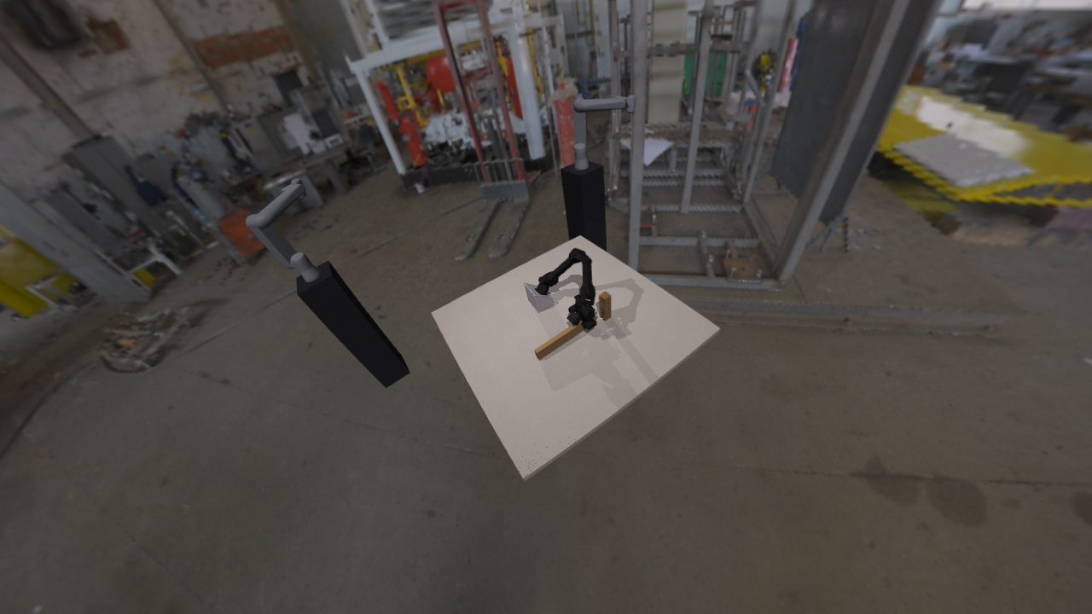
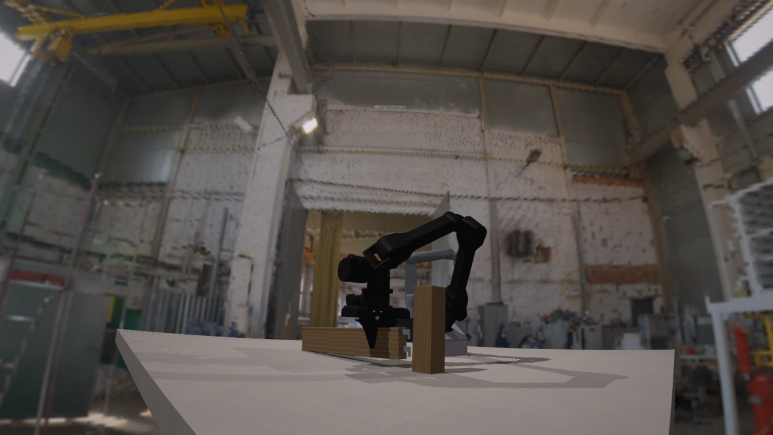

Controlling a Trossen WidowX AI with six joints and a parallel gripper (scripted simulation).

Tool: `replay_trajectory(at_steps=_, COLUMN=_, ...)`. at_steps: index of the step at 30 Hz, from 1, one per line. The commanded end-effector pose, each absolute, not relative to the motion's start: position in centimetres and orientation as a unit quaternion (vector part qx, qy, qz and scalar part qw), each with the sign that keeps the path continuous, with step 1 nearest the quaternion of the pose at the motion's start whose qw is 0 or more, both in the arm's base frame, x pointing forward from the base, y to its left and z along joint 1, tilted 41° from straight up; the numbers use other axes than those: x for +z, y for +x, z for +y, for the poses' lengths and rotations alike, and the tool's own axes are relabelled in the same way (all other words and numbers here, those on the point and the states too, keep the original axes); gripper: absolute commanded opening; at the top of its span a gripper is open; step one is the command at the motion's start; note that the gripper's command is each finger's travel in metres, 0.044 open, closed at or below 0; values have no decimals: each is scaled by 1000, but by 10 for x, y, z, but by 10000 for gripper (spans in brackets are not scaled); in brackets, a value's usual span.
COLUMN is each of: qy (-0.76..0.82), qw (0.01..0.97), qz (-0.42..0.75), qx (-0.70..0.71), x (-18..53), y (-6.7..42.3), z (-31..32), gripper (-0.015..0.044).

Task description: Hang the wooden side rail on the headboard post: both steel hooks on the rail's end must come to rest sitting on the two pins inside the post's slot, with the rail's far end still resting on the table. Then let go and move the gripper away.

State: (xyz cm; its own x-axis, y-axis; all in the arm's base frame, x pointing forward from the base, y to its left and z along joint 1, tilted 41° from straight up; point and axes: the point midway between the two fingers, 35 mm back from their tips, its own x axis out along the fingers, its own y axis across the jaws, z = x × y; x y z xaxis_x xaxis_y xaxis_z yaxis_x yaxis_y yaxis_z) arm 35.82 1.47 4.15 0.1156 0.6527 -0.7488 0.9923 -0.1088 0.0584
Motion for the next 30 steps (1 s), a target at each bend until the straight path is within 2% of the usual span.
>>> replay_trajectory(at_steps=1, qy=689, qw=300, qz=595, qx=-286, x=46, y=360, z=11, gripper=0)
replay_trajectory(at_steps=30, qy=689, qw=300, qz=595, qx=-286, x=47, y=362, z=12, gripper=0)
